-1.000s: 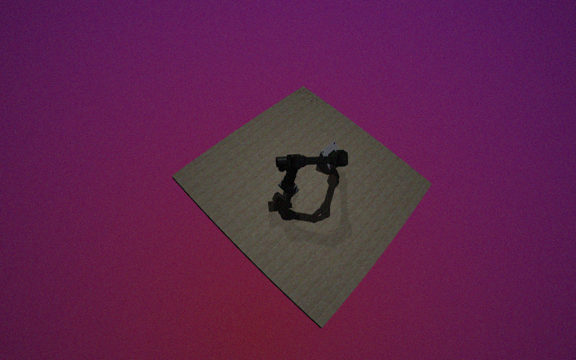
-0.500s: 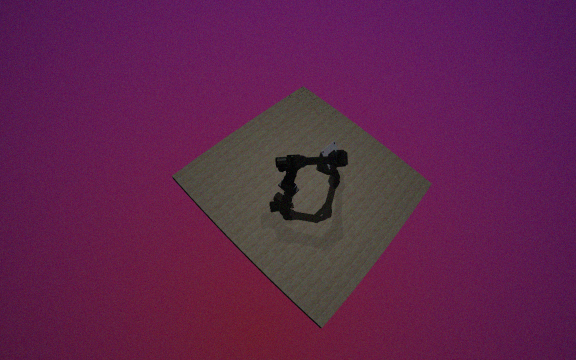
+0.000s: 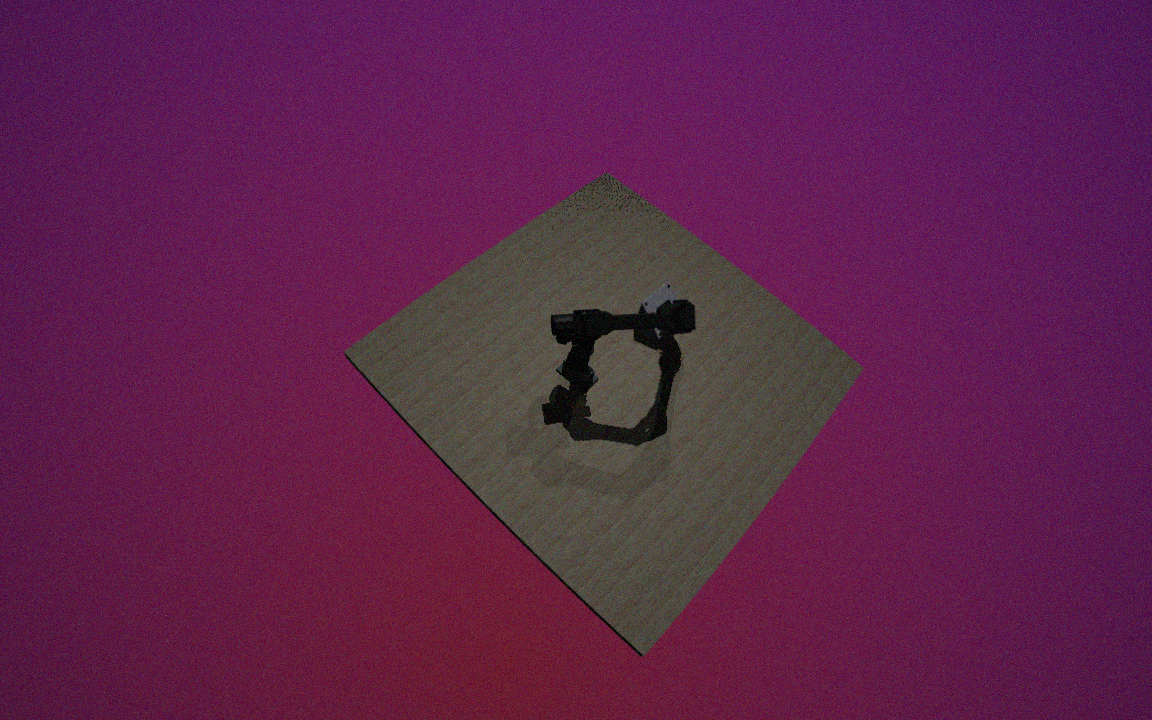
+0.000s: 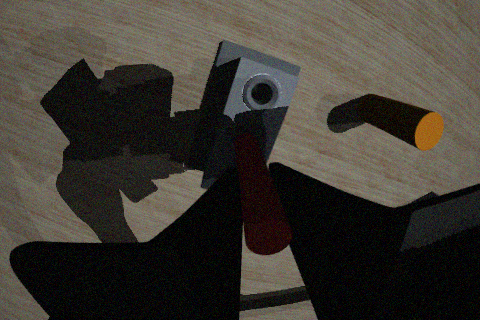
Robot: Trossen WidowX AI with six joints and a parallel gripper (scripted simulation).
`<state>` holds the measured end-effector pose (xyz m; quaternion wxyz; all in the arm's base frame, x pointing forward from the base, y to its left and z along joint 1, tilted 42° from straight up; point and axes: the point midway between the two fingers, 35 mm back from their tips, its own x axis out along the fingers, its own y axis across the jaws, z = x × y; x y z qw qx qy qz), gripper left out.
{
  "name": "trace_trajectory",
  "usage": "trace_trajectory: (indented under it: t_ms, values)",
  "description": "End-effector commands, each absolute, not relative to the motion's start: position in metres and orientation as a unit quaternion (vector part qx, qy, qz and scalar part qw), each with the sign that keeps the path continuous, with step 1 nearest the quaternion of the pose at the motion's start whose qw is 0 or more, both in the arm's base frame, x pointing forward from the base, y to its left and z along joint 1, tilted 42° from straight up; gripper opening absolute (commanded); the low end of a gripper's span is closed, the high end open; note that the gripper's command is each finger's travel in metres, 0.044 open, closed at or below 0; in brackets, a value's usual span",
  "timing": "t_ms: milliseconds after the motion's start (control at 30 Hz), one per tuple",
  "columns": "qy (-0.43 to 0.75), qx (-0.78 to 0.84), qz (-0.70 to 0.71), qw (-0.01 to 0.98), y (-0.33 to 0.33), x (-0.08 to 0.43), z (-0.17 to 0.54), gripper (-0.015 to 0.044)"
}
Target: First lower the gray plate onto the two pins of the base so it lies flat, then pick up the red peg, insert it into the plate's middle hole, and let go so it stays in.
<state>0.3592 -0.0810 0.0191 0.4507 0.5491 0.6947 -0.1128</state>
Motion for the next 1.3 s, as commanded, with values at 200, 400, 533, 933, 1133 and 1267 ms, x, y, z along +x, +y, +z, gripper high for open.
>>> trace_trajectory:
  t_ms: [200, 400, 533, 933, 1133, 1267]
  values:
    - [0.695, 0.548, -0.115, 0.451, -0.082, 0.359, 0.019, 0.0]
    - [0.695, 0.549, -0.113, 0.451, -0.081, 0.359, 0.019, 0.0]
    - [0.695, 0.549, -0.113, 0.451, -0.081, 0.359, 0.019, 0.0]
    - [0.695, 0.548, -0.114, 0.451, -0.072, 0.359, 0.008, 0.0]
    - [0.696, 0.546, -0.114, 0.452, -0.071, 0.359, 0.008, 0.0]
    - [0.696, 0.545, -0.114, 0.453, -0.072, 0.359, 0.008, 0.0]
